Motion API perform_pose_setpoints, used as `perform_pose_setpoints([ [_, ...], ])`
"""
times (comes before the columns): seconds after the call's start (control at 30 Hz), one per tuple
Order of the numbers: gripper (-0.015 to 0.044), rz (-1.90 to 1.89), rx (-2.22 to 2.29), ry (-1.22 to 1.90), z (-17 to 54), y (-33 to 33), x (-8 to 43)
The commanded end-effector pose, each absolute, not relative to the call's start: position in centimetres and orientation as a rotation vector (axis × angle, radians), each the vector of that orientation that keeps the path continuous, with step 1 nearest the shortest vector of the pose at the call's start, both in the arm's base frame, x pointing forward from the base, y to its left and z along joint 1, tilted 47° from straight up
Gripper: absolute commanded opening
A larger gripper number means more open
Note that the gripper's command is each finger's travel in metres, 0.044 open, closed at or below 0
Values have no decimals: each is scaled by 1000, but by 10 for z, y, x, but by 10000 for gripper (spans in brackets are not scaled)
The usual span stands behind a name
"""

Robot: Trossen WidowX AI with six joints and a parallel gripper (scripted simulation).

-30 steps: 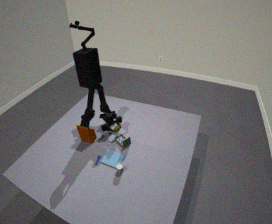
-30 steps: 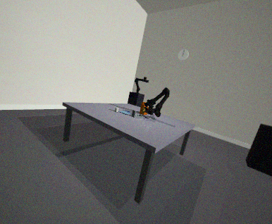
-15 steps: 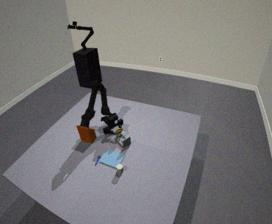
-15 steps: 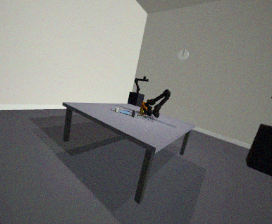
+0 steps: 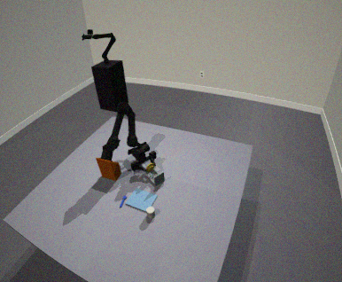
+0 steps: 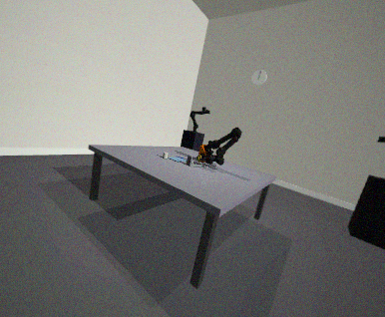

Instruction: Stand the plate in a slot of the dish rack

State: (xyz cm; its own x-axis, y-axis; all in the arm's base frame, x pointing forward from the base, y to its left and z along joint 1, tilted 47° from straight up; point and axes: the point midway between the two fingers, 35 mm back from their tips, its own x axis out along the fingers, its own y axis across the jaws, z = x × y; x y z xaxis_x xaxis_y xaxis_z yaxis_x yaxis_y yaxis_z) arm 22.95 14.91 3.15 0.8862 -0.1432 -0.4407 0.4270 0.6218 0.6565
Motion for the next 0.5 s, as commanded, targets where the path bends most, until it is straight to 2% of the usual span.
perform_pose_setpoints([
  [0.0,0,-339,833,367,26,150,230],
  [0.47,0,-333,836,377,18,159,228],
])
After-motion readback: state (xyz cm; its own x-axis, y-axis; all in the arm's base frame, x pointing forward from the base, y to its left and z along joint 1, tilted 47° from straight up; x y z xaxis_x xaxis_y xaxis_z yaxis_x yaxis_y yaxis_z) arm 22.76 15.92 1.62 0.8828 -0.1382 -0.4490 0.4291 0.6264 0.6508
